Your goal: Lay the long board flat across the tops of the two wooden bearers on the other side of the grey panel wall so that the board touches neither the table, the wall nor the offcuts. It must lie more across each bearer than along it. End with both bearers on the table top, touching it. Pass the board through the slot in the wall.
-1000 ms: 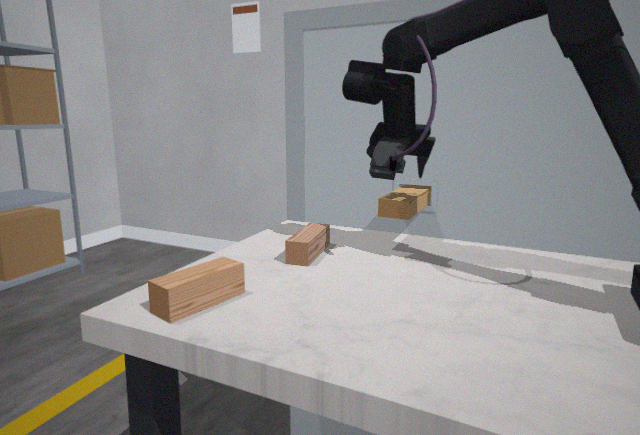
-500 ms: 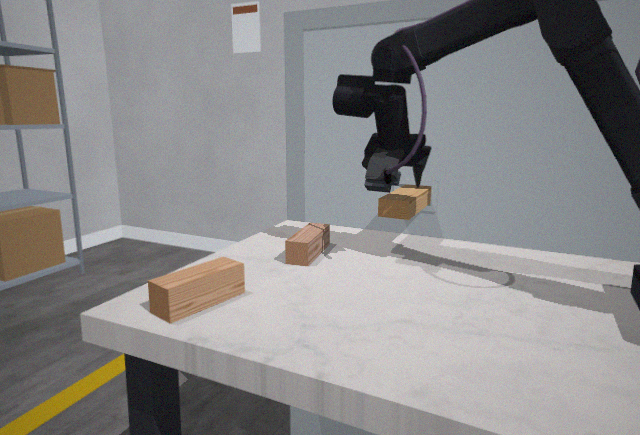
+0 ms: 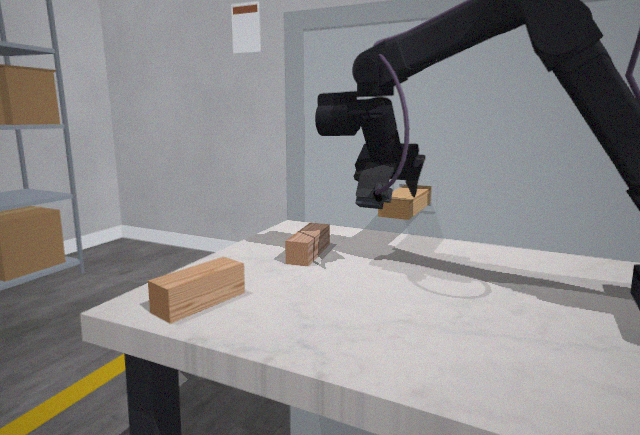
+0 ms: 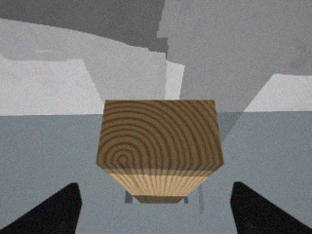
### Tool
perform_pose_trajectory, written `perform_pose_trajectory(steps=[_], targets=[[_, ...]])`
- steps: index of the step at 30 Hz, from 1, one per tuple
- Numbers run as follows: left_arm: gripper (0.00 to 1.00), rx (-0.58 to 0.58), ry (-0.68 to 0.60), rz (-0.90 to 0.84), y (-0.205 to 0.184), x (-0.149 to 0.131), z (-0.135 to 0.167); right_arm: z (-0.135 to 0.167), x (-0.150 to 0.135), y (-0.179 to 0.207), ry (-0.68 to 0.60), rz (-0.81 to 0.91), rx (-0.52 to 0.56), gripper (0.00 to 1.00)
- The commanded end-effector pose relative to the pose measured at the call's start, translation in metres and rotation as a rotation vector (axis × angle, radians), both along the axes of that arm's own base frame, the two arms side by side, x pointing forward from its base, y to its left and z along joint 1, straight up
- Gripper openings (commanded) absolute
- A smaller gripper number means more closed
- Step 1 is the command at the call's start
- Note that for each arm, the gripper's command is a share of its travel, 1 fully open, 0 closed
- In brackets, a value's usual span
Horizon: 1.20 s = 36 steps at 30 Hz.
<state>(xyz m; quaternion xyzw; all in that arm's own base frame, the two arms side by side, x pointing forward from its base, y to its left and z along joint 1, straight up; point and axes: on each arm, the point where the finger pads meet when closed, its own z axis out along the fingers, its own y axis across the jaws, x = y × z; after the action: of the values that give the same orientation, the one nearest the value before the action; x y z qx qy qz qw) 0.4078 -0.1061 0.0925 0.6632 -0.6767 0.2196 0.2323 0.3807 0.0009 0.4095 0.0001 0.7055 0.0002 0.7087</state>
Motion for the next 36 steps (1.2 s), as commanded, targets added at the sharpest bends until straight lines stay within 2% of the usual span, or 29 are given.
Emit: perform_pose_trajectory(steps=[1, 10, 12, 15, 16, 22, 27, 29, 32, 34, 36], targets=[[0.77, -0.027, -0.069, 0.005, 0.0, 0.006, 0.036, 0.028, -0.01, -0.006, -0.064, -0.023, -0.012, 1.0], [0.77, -0.027, -0.08, 0.009, -0.002, 0.006, 0.041, 0.028, -0.01, -0.006, -0.064, -0.023, -0.012, 1.0], [0.77, -0.028, -0.093, 0.003, -0.009, 0.009, 0.026, 0.028, -0.01, -0.006, -0.064, -0.023, -0.012, 1.0], [0.77, -0.027, -0.085, 0.001, -0.008, 0.006, 0.027, 0.028, -0.01, -0.006, -0.064, -0.023, -0.012, 1.0], [0.77, -0.025, -0.074, 0.006, -0.01, 0.007, 0.016, 0.028, -0.01, -0.006, -0.064, -0.023, -0.012, 1.0], [0.77, -0.029, -0.098, 0.005, -0.019, 0.009, 0.016, 0.028, -0.01, -0.006, -0.064, -0.023, -0.012, 1.0], [0.77, -0.029, -0.089, 0.007, -0.023, 0.008, 0.006, 0.028, -0.01, -0.006, -0.064, -0.023, -0.012, 1.0], [0.77, -0.028, -0.066, 0.01, -0.024, 0.008, -0.007, 0.028, -0.01, -0.006, -0.064, -0.023, -0.012, 1.0], [0.77, -0.028, -0.064, 0.01, -0.022, 0.008, -0.003, 0.028, -0.01, -0.006, -0.064, -0.023, -0.012, 1.0], [0.77, -0.025, -0.021, 0.006, -0.027, 0.006, -0.031, 0.028, -0.01, -0.006, -0.064, -0.023, -0.012, 1.0], [0.77, -0.016, -0.032, 0.011, -0.027, 0.006, -0.028, 0.028, -0.01, -0.006, -0.064, -0.023, -0.012, 1.0]])
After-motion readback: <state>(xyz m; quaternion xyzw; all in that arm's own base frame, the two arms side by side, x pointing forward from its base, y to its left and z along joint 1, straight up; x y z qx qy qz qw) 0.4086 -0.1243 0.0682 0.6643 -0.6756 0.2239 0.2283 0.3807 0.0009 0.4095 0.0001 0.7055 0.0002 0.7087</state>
